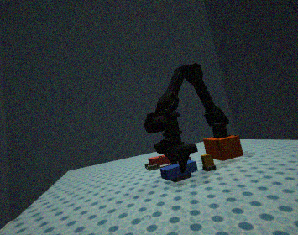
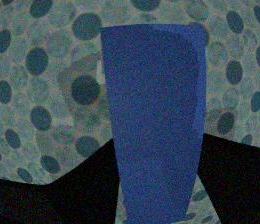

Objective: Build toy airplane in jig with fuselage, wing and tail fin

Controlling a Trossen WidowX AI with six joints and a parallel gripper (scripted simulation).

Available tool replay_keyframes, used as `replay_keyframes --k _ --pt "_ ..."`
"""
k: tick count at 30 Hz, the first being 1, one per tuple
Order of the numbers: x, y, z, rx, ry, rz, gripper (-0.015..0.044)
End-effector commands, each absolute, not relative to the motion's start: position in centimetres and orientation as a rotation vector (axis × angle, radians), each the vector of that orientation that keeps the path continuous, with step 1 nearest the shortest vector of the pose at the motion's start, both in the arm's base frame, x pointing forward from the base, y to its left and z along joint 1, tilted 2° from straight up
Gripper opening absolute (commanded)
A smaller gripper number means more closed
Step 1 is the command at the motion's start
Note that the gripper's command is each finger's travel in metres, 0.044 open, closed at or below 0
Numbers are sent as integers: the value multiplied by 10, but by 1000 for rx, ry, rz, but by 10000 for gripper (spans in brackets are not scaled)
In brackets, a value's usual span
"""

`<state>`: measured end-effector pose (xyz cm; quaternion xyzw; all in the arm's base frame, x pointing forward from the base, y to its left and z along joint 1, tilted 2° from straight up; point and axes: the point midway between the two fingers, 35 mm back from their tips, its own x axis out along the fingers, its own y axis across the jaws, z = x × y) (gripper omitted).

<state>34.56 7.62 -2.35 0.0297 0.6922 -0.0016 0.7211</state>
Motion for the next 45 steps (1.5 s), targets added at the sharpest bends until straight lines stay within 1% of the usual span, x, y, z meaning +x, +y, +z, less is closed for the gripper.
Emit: replay_keyframes --k 1,24,45 --pt "345 77 -22 70 1534 -3 0" --pt "349 75 44 67 1534 0 0" --pt "341 72 102 71 1532 -6 0"
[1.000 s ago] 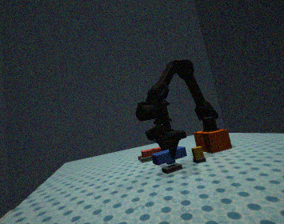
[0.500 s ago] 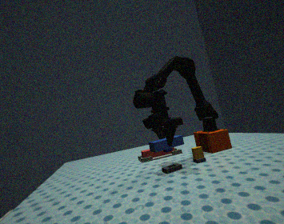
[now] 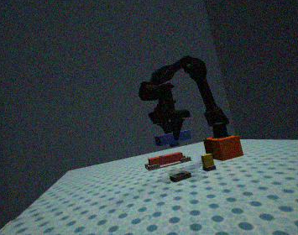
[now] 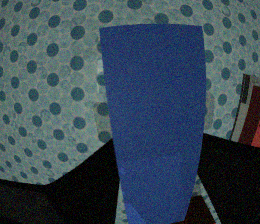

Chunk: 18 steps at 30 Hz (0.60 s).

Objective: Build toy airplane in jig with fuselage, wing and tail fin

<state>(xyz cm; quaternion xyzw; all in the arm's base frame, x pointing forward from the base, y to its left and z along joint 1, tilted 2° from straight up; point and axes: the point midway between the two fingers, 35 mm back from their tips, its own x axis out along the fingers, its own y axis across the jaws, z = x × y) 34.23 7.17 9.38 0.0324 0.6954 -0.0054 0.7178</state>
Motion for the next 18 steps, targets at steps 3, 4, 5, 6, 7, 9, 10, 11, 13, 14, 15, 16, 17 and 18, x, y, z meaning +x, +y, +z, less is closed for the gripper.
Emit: replay_keyframes --k 3,4,5,6,7,9,10,11,13,14,15,16,17,18 --pt "341 69 102 63 1532 2 0" --pt "342 67 101 52 1532 12 0" --pt "342 63 100 39 1532 24 0" --pt "343 60 100 26 1531 36 0" --pt "343 57 99 13 1531 48 0" --pt "344 50 98 -13 1530 71 0" --pt "344 47 97 -26 1529 83 0" --pt "344 44 96 -39 1529 95 0" --pt "345 37 95 -65 1527 118 0" --pt "345 34 94 -78 1526 130 0" --pt "345 31 94 -91 1526 142 0" --pt "345 28 93 -104 1525 154 0" --pt "345 24 92 -117 1524 166 0" --pt "345 21 92 -130 1523 177 0"
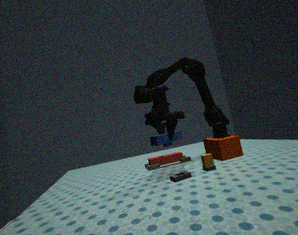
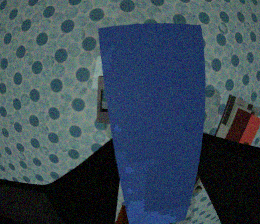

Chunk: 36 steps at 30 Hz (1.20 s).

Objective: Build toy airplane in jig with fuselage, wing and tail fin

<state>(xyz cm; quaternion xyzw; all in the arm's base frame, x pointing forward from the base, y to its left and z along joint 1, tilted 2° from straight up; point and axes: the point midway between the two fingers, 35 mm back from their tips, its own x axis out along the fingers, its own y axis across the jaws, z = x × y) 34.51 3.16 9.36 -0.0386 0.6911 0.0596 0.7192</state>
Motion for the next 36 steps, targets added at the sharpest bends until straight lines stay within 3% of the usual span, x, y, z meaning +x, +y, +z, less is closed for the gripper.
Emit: replay_keyframes --k 1,36 --pt "345 18 91 -143 1521 189 0" --pt "325 -94 68 -598 1442 608 0"
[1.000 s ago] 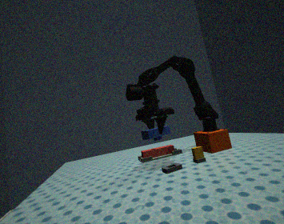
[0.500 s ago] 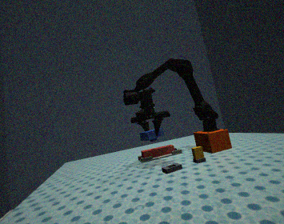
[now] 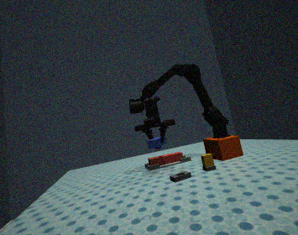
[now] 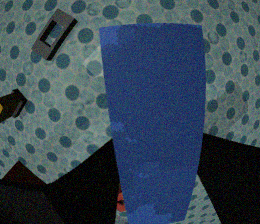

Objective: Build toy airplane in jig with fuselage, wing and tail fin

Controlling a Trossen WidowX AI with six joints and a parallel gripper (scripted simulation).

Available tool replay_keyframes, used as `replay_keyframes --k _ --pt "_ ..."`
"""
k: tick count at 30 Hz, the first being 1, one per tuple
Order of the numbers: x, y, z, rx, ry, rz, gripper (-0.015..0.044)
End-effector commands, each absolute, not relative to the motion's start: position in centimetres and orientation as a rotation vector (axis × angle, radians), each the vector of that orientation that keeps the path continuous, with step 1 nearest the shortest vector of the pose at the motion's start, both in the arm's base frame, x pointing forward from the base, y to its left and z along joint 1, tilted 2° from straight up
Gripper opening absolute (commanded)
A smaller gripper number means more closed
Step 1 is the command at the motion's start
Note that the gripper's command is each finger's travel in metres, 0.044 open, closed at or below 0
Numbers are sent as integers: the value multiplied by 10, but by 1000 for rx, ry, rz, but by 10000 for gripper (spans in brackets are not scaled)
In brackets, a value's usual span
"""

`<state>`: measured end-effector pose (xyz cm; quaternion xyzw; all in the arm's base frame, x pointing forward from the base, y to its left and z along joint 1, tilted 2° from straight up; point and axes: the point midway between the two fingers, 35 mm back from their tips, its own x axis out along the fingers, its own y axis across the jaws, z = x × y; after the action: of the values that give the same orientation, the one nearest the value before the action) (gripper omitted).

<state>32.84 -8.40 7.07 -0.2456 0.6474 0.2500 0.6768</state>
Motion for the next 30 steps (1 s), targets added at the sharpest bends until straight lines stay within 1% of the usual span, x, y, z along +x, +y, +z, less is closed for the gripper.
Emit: replay_keyframes --k 1,30 --pt "323 -97 67 -611 1439 620 0" --pt "279 -176 49 -962 1313 950 0"
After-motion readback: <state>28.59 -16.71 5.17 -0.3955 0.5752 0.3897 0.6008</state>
